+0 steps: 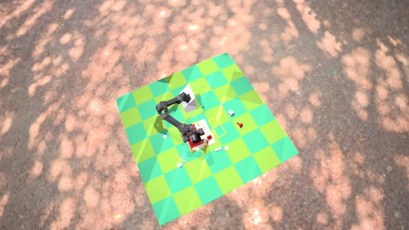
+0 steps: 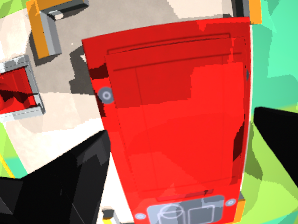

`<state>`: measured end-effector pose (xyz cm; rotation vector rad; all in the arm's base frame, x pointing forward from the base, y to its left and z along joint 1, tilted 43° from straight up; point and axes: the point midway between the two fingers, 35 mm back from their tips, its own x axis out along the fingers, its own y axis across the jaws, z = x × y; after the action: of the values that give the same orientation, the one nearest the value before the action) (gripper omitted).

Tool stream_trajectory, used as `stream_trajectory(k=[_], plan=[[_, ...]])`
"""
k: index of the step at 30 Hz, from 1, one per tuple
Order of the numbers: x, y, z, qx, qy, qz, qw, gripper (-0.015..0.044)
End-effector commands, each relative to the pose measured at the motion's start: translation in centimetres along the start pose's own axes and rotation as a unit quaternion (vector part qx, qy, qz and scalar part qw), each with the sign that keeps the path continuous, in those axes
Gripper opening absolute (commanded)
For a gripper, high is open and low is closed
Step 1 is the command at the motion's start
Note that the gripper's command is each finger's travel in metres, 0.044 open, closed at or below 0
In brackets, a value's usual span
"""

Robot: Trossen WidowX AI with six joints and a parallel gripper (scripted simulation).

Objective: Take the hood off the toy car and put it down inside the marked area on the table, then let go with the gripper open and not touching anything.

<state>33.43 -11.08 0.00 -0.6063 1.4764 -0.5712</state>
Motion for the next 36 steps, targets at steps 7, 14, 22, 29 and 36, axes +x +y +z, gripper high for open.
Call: stream_trajectory(k=[7, 14, 22, 29, 36], plan=[[0.59, 0.0, -0.18, -0.003, 0.002, -0.003, 1.0, 0.044], [0.93, 0.0, -0.19, -0.003, 0.002, -0.003, 1.0, 0.044], [0.83, -0.02, -0.02, 0.0, 0.0, -0.001, 1.0, 0.0328], [0.83, -0.02, -0.02, 0.0, 0.0, -0.001, 1.0, 0.0282], [0.62, -0.01, 0.0, 0.0, 0.0, 0.0, 1.0, 0.0117]])
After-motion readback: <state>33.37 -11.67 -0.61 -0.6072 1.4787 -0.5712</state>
